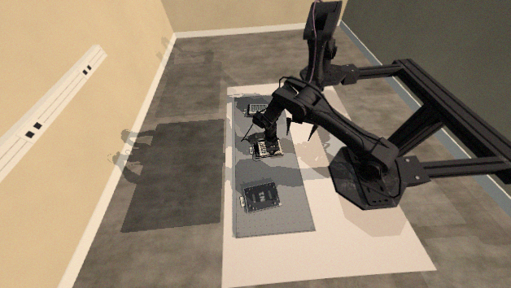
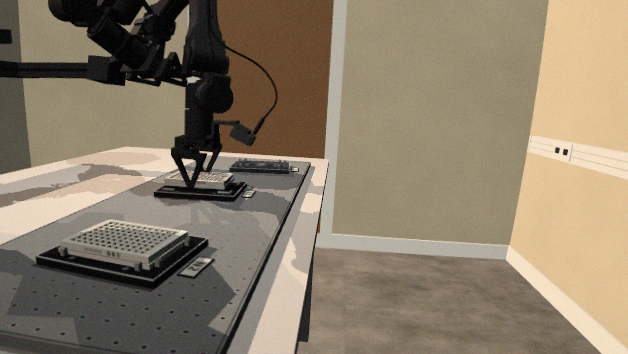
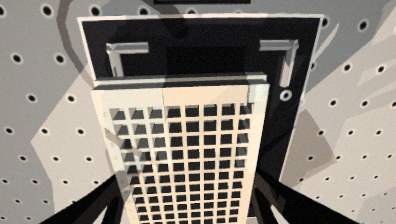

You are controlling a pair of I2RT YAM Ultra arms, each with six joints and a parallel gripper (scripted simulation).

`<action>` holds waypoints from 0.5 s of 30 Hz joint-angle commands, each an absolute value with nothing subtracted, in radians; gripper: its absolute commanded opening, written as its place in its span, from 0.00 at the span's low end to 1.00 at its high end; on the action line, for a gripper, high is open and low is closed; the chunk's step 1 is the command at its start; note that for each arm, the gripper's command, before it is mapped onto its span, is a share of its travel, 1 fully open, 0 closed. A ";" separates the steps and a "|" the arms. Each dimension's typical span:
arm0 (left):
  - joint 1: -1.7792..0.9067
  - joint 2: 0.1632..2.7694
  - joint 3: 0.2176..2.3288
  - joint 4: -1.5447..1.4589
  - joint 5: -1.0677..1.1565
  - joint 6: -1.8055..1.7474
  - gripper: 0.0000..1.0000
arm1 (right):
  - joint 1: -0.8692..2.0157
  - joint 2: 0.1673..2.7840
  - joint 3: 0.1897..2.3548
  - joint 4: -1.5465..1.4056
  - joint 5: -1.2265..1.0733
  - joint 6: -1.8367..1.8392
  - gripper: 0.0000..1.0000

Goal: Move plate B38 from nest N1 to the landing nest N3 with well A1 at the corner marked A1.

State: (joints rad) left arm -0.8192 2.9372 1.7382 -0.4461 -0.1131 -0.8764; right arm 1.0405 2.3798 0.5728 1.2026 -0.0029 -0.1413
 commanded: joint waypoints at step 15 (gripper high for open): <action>-0.832 2.896 1.761 -0.472 -0.119 -0.881 0.82 | 1.043 2.353 0.564 1.205 -0.011 -0.147 1.00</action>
State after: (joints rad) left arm -0.8192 2.9372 1.7382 -0.4511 -0.1131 -0.8764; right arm 1.0405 2.3798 0.5728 1.2026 -0.0029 -0.1413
